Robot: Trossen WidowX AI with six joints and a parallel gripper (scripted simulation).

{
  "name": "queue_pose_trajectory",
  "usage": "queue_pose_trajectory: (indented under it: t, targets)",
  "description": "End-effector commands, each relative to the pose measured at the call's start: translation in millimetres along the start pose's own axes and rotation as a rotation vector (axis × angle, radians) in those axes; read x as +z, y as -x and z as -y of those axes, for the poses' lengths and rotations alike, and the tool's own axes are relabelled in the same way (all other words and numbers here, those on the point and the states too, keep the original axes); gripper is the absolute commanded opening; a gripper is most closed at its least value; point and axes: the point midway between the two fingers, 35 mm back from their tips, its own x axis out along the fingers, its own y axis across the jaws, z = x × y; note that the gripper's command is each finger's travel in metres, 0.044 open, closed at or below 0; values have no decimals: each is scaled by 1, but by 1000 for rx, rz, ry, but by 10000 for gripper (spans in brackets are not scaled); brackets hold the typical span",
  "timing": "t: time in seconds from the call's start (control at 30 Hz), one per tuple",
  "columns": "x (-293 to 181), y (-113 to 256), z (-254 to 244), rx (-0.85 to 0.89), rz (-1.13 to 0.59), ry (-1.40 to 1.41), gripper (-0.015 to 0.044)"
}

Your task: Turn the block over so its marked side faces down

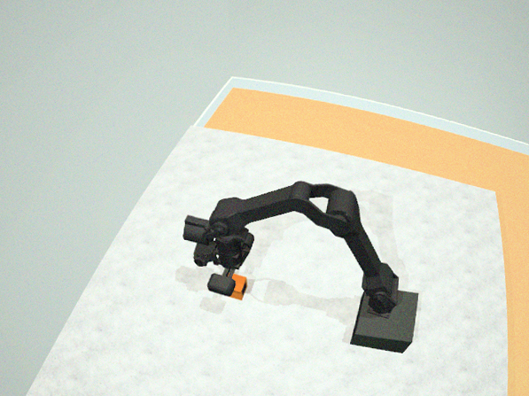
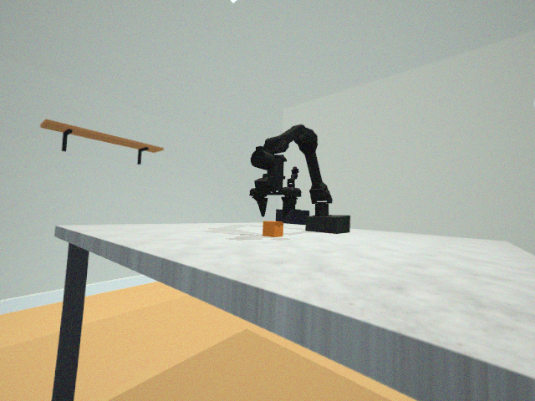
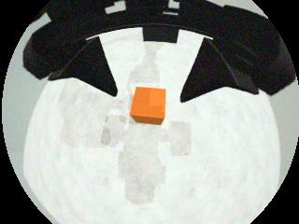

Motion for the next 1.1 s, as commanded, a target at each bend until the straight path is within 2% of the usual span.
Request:
queue_pose_trajectory:
  t: [0.0, 0.63, 0.9, 1.07]
  targets:
    - [0, -8, -1, 6, -3, -2, 440]
    - [-1, -36, -1, 6, -3, -2, 440]
    - [-1, -36, -1, 6, -3, -2, 230]
    - [-1, -36, -1, 6, -3, -2, 197]
